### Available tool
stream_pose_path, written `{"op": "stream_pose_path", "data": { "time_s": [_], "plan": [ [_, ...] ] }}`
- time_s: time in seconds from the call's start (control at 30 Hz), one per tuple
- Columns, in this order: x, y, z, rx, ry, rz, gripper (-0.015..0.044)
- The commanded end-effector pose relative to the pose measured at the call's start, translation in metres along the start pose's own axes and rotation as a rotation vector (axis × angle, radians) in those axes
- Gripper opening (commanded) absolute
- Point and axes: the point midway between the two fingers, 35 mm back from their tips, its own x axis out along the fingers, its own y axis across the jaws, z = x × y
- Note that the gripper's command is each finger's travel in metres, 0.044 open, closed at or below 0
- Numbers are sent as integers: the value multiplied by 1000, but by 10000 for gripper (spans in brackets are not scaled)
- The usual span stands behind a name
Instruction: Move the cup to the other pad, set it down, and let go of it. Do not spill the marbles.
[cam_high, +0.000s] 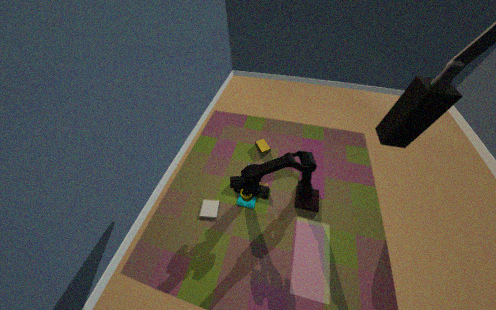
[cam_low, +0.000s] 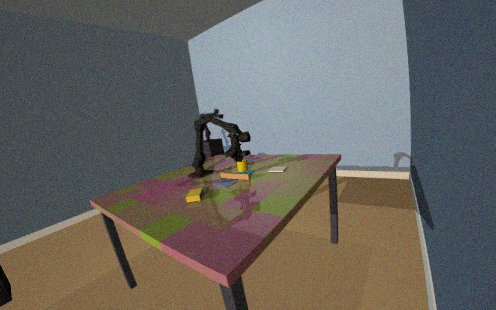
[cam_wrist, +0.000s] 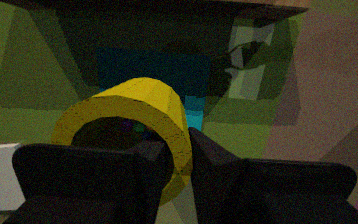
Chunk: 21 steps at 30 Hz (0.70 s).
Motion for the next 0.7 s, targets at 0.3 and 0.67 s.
{"op": "stream_pose_path", "data": {
  "time_s": [0.3,0.67],
  "plan": [
    [17,-2,-1,5,2,-2,0],
    [14,-1,0,0,0,-1,0]
  ]
}}
